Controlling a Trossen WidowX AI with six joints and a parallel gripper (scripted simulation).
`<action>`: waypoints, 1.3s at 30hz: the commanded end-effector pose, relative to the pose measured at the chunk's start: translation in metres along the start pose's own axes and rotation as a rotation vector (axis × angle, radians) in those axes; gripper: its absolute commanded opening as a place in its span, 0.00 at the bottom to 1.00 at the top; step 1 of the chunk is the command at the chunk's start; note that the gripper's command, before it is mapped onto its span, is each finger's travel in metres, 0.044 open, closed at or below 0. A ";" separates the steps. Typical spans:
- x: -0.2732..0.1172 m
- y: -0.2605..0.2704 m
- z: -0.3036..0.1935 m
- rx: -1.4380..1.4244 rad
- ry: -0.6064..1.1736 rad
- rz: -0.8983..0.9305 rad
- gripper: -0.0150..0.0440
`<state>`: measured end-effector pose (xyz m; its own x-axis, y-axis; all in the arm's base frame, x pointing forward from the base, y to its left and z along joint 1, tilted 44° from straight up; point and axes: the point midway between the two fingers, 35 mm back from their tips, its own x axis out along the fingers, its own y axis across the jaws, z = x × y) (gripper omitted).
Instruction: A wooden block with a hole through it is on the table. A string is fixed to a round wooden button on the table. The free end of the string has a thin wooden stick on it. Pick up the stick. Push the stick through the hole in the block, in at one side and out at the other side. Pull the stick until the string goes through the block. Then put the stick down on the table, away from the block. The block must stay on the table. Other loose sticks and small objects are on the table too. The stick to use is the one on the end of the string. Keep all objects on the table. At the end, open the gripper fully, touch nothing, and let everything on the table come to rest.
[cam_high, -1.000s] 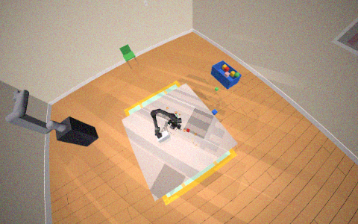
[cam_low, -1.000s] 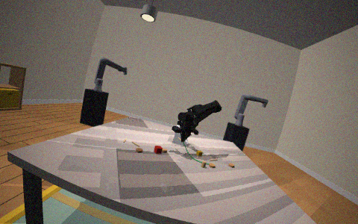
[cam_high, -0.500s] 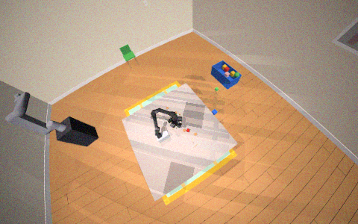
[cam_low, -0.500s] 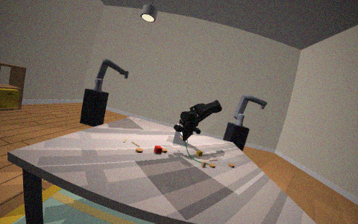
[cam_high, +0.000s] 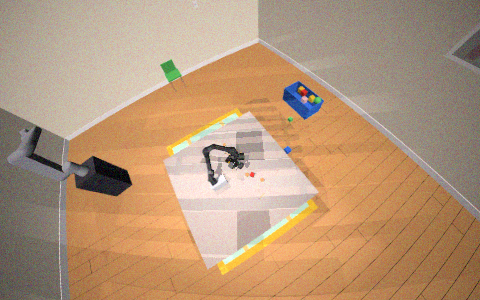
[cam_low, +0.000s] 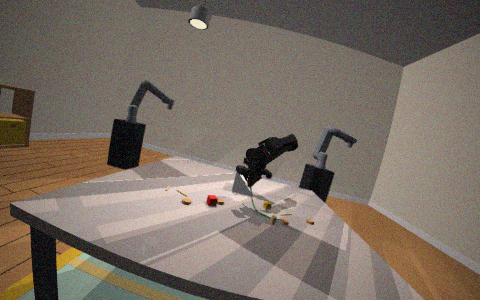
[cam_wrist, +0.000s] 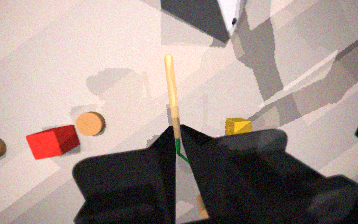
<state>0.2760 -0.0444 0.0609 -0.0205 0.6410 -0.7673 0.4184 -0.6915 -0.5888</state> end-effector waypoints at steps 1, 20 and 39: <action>-0.006 -0.001 -0.004 -0.006 -0.020 0.007 0.25; -0.025 -0.011 -0.017 -0.005 -0.078 0.010 0.25; -0.044 -0.023 -0.027 -0.003 -0.135 0.014 0.25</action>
<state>0.2900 -0.0465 0.1097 -0.1256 0.5912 -0.7967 0.4241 -0.6939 -0.5819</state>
